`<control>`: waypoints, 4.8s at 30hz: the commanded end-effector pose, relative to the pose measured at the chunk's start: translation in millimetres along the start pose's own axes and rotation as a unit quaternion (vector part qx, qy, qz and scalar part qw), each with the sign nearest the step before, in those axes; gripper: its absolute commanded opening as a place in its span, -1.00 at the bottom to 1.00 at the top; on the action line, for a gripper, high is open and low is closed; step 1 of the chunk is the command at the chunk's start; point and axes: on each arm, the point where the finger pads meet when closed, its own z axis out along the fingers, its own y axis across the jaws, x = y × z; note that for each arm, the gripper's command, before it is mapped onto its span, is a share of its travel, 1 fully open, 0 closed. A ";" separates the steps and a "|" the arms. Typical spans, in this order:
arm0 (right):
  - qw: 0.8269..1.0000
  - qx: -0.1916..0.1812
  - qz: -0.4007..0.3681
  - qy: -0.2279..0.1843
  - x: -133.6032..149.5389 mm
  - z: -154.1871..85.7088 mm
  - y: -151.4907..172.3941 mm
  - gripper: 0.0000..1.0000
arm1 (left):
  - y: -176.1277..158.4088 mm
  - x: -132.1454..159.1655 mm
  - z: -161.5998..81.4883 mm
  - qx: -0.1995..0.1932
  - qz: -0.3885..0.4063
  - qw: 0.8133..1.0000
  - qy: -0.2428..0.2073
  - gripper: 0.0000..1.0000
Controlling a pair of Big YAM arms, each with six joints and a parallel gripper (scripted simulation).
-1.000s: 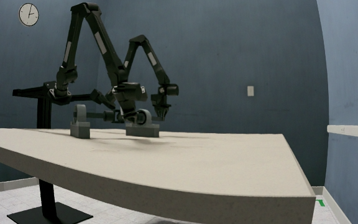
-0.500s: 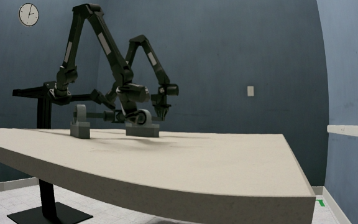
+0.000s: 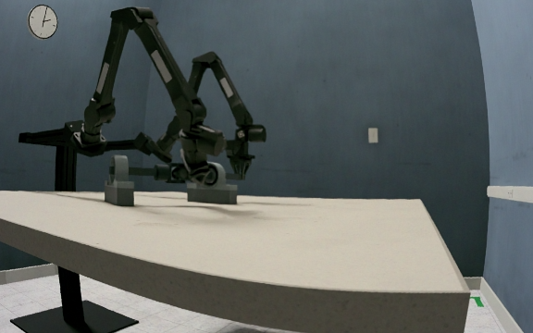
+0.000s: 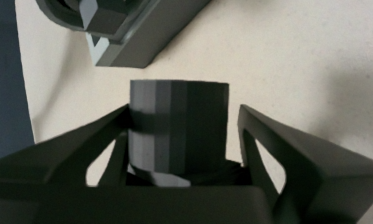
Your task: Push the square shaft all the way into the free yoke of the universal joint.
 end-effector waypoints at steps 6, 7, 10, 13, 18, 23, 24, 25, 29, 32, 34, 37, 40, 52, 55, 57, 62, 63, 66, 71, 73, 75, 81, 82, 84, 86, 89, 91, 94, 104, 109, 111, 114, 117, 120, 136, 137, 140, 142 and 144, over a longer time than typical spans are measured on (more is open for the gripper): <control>0.996 -0.028 -0.072 0.035 -12.1 -3.4 17.2 0.13 | 7.6 1.1 -2.9 -0.009 0.000 1.000 0.000 -0.63; 0.996 -0.030 -0.076 0.040 -11.8 -3.0 17.8 0.13 | 7.6 1.1 -2.9 -0.009 0.000 1.000 0.000 -0.63; 0.995 -0.033 -0.080 0.045 -11.3 -2.4 18.5 0.13 | 7.6 1.1 -2.9 -0.009 0.000 1.000 0.000 -0.63; 0.993 -0.040 -0.095 0.061 -9.9 -0.9 20.6 0.13 | 7.6 1.1 -2.9 -0.009 0.000 1.000 0.000 -0.63; 0.988 -0.054 -0.119 0.088 -7.2 1.5 24.2 0.13 | 7.6 1.1 -2.9 -0.009 0.000 1.000 0.000 -0.63; 0.981 -0.067 -0.143 0.115 -4.3 3.7 27.7 0.13 | 7.6 1.1 -2.9 -0.009 0.000 1.000 0.000 -0.63; 0.979 -0.069 -0.147 0.120 -3.7 4.1 28.4 0.13 | 7.6 1.1 -2.9 -0.009 0.000 1.000 0.000 -0.63; 0.978 -0.072 -0.152 0.125 -3.1 4.5 29.1 0.13 | 7.6 1.1 -2.9 -0.009 0.000 1.000 0.000 -0.63; 0.974 -0.077 -0.161 0.136 -1.8 5.3 30.4 0.13 | 7.6 1.1 -2.9 -0.009 0.000 1.000 0.000 -0.63; 0.969 -0.085 -0.175 0.152 0.2 6.3 32.4 0.13 | 7.6 1.1 -2.9 -0.009 0.000 1.000 0.000 -0.63; 0.965 -0.090 -0.185 0.162 1.6 7.0 33.7 0.13 | 7.6 1.1 -2.9 -0.009 0.000 1.000 0.000 -0.63; 0.964 -0.092 -0.188 0.164 0.7 7.4 34.7 0.13 | 7.6 1.1 -2.9 -0.009 0.000 1.000 0.000 -0.63; 0.964 -0.092 -0.188 0.164 0.7 7.4 34.7 0.13 | 7.6 1.1 -2.9 -0.009 0.000 1.000 0.000 -0.63; 0.965 -0.102 -0.201 0.131 -2.7 -4.5 33.7 0.13 | 15.9 -9.2 -1.4 -0.014 -0.002 1.000 -0.002 -0.63; 0.965 -0.102 -0.201 0.131 -2.7 -4.5 33.7 0.13 | 7.3 -13.9 1.7 -0.007 0.000 1.000 -0.004 -0.63; 0.965 -0.102 -0.201 0.131 -2.7 -4.5 33.7 0.13 | 7.2 -15.9 1.7 -0.007 0.000 1.000 -0.004 -0.63; 0.965 -0.102 -0.201 0.131 -2.7 -4.5 33.7 0.13 | 7.2 -18.9 1.7 -0.007 0.000 1.000 -0.004 -0.63; 0.965 -0.102 -0.201 0.131 -2.7 -4.5 33.7 0.13 | 7.2 -19.9 1.7 -0.007 0.000 1.000 -0.004 -0.63; 0.964 -0.106 -0.206 0.127 -3.0 0.5 39.9 0.13 | 7.2 -23.0 1.6 -0.007 0.000 1.000 -0.004 -0.63; 0.967 -0.107 -0.195 0.124 1.3 -3.3 36.6 0.13 | 7.1 -28.1 1.6 -0.007 0.000 1.000 -0.004 -0.63; 0.967 -0.107 -0.195 0.124 1.3 -3.3 36.6 0.13 | 7.1 -30.2 1.5 -0.007 0.000 1.000 -0.004 -0.63; 0.967 -0.107 -0.195 0.124 1.3 -3.3 36.6 0.13 | 7.0 -32.2 1.5 -0.007 0.000 1.000 -0.004 -0.63; 0.967 -0.107 -0.195 0.124 1.3 -3.3 36.6 0.13 | 7.0 -36.2 1.5 -0.007 0.000 1.000 -0.004 -0.63; 0.967 -0.107 -0.195 0.124 1.3 -3.3 36.6 0.13 | 7.0 -37.2 1.5 -0.007 0.000 1.000 -0.004 -0.63; 0.968 -0.108 -0.188 0.128 4.6 3.9 33.9 0.13 | 6.9 -39.3 1.5 -0.007 0.000 1.000 -0.004 -0.63; 0.968 -0.108 -0.188 0.128 4.6 3.9 33.9 0.13 | 6.9 -41.3 1.4 -0.007 0.000 1.000 -0.004 -0.63; 0.968 -0.108 -0.188 0.128 4.6 3.9 33.9 0.13 | 15.4 -43.8 -1.6 -0.014 -0.002 1.000 -0.004 -0.63; 0.968 -0.108 -0.188 0.128 4.6 3.9 33.9 0.13 | 15.4 -45.9 -1.7 -0.014 -0.002 1.000 -0.004 -0.63; 0.968 -0.108 -0.188 0.128 4.6 3.9 33.9 0.13 | 15.3 -47.9 -1.7 -0.014 -0.002 1.000 -0.004 -0.63; 0.968 -0.108 -0.188 0.128 4.6 3.9 33.9 0.13 | 15.2 -57.2 -1.7 -0.014 -0.002 1.000 -0.004 -0.63; 0.968 -0.108 -0.188 0.128 4.6 3.9 33.9 0.13 | 15.1 -62.4 -1.8 -0.014 -0.003 1.000 -0.005 -0.63; 0.968 -0.108 -0.188 0.128 4.6 3.9 33.9 0.13 | 15.1 -63.4 -1.8 -0.014 -0.003 1.000 -0.005 -0.63; 0.968 -0.108 -0.188 0.128 4.6 3.9 33.9 0.13 | 15.1 -65.5 -1.8 -0.014 -0.003 1.000 -0.005 -0.63; 0.968 -0.108 -0.188 0.128 4.6 3.9 33.9 0.13 | 15.0 -68.5 -1.8 -0.014 -0.003 1.000 -0.005 -0.63; 0.968 -0.108 -0.188 0.128 4.6 3.9 33.9 0.13 | 15.0 -71.0 -1.8 -0.014 -0.003 1.000 -0.005 -0.63; 0.968 -0.108 -0.188 0.128 4.6 3.9 33.9 0.13 | 17.4 -68.2 -5.9 -0.019 -0.004 1.000 -0.003 -0.63; 0.968 -0.108 -0.188 0.128 4.6 3.9 33.9 0.13 | 8.9 -66.5 -2.8 -0.012 -0.002 1.000 -0.003 -0.63; 0.968 -0.108 -0.188 0.128 4.6 3.9 33.9 0.13 | 8.8 -55.7 -1.6 -0.010 -0.001 1.000 0.001 -0.63; 0.968 -0.108 -0.188 0.128 4.6 3.9 33.9 0.13 | 8.8 -54.5 -1.6 -0.010 -0.001 1.000 0.001 -0.63; 0.968 -0.108 -0.188 0.128 4.6 3.9 33.9 0.13 | 8.8 -55.9 -1.9 -0.011 0.000 1.000 0.000 -0.63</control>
